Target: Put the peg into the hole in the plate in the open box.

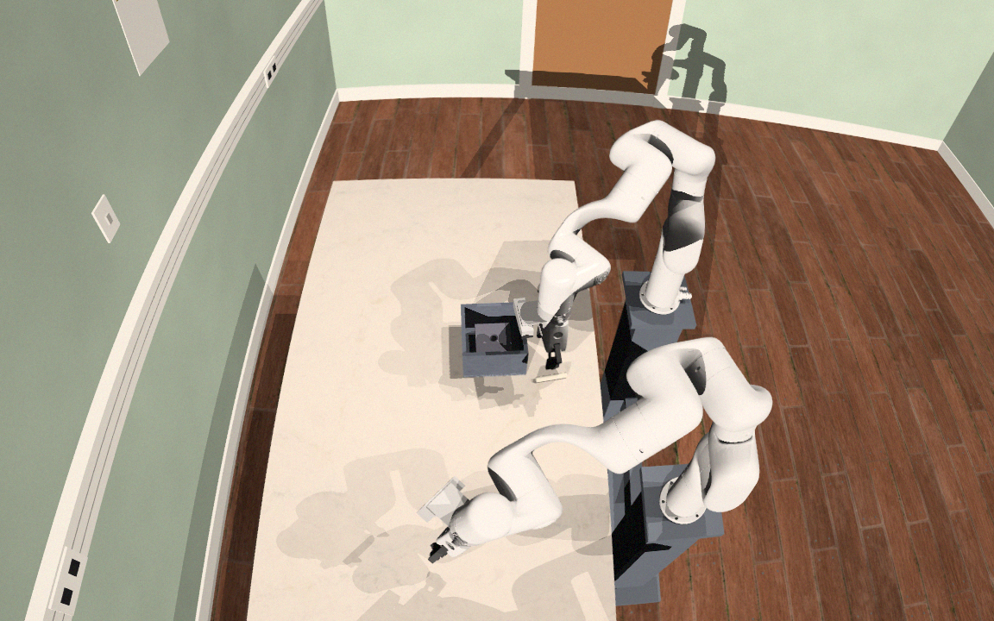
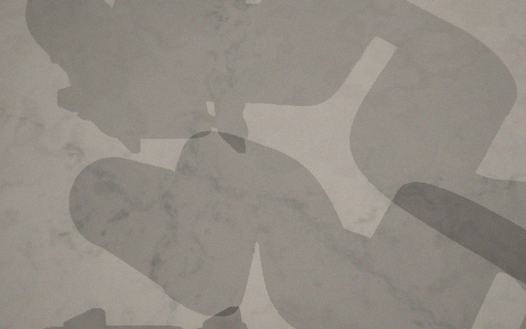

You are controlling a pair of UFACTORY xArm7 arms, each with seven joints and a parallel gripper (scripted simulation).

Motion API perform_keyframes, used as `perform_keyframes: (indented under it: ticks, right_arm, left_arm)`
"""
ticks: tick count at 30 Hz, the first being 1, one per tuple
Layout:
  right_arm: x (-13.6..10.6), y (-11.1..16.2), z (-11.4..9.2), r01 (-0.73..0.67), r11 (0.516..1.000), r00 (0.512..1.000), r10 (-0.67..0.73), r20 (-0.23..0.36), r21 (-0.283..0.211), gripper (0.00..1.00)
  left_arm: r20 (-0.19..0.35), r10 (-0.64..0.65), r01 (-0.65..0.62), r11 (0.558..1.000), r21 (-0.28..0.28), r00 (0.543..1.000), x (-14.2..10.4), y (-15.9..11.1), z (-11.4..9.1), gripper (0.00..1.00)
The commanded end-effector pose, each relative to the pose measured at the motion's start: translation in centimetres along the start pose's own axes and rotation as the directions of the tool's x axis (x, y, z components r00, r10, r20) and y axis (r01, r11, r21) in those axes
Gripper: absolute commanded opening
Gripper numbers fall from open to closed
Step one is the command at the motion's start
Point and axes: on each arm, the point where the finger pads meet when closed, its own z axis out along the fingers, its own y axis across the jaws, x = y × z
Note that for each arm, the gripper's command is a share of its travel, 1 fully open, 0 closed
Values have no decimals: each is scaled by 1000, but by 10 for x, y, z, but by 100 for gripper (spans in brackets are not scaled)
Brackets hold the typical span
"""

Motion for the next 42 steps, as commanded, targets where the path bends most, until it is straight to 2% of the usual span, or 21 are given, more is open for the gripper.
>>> perform_keyframes:
  ticks: [1, 4, 6, 8, 21, 23, 24, 38, 40, 41, 42]
  right_arm:
    - [-8, -1, -2, 2, 1000, 1000, -2, -3, 2, 100]
    - [-33, -2, -2, 2, 1000, 1000, -2, -3, 2, 100]
    - [-33, -2, -2, 2, 1000, 1000, -2, -3, 2, 100]
    - [-42, -1, -1, 1, 1000, 1000, -1, -3, 1, 100]
    - [-42, -1, -1, 1, 1000, 1000, -1, -3, 1, 100]
    - [-42, -1, -1, 1, 1000, 1000, -1, -3, 1, 100]
    - [-42, -1, -1, 1, 1000, 1000, -1, -3, 1, 100]
    - [-42, -1, -1, 1, 1000, 1000, -1, -3, 1, 100]
    - [-42, -1, -1, 1, 1000, 1000, -1, -3, 1, 100]
    - [-42, -1, -1, 1, 1000, 1000, -1, -3, 1, 100]
    - [-42, -1, -1, 1, 1000, 1000, -1, -3, 1, 100]
  left_arm:
    - [6, -57, 57, 998, 14, 998, -15, -9, -9, 100]
    - [13, -101, 101, 995, 21, 995, -28, -15, -13, 100]
    - [13, -101, 101, 995, 21, 995, -28, -15, -13, 100]
    - [19, -152, 152, 988, 29, 988, -44, -21, -19, 100]
    - [38, -335, 333, 941, 63, 941, -99, -37, -38, 100]
    - [38, -335, 333, 941, 63, 941, -99, -37, -38, 100]
    - [42, -376, 373, 925, 71, 926, -112, -40, -43, 100]
    - [49, -558, 550, 828, 110, 829, -173, -49, -65, 100]
    - [49, -558, 550, 828, 110, 829, -173, -49, -65, 100]
    - [49, -594, 586, 802, 119, 803, -186, -49, -69, 100]
    - [49, -602, 594, 796, 120, 797, -188, -49, -70, 100]
